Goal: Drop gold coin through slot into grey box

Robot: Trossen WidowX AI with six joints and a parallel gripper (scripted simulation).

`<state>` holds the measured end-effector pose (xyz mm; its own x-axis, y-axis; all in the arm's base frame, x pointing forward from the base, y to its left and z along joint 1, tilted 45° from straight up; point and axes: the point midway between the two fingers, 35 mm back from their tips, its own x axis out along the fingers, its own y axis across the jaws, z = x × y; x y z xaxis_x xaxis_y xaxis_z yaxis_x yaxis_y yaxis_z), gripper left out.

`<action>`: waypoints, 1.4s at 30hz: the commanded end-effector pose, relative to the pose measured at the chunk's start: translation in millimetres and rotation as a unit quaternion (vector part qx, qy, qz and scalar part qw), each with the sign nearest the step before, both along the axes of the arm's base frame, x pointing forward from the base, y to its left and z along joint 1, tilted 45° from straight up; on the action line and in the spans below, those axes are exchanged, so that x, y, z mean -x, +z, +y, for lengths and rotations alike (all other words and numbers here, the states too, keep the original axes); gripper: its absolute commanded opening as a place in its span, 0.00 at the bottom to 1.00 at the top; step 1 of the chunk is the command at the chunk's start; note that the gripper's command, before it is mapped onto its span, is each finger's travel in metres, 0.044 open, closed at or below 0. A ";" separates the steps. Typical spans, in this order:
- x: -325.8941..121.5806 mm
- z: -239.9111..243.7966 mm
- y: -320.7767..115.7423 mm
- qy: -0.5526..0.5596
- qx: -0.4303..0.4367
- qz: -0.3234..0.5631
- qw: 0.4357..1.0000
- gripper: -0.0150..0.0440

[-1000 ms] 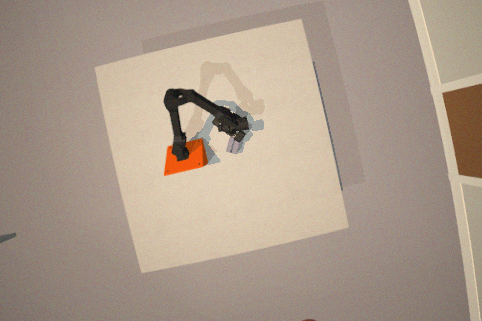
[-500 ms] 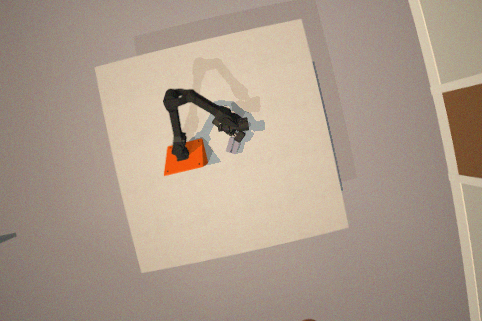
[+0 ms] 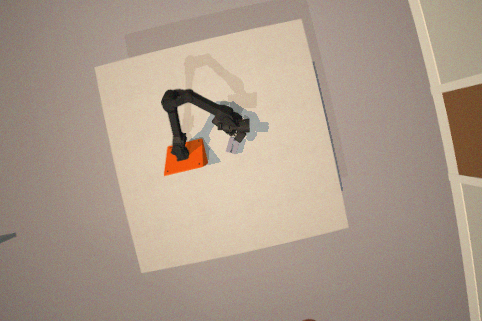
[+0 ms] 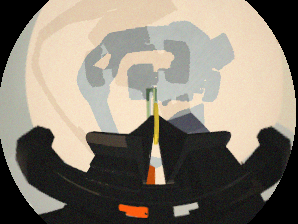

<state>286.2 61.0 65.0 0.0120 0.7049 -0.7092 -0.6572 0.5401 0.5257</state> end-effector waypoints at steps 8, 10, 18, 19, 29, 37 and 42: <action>0.8 -19.3 19.3 0.001 0.002 -0.002 1.000 0.25; 1.4 -22.7 23.1 0.001 0.002 -0.002 1.000 0.25; 3.9 -33.7 35.7 0.002 0.000 -0.002 1.000 0.25; 3.9 -33.7 35.7 0.003 0.000 -0.004 1.000 0.25; 3.9 -33.4 36.3 0.111 0.002 -0.110 0.988 0.25; 3.3 -36.3 33.8 0.127 0.003 -0.127 0.984 0.25; 1.6 -45.9 24.8 0.127 0.004 -0.127 0.984 0.25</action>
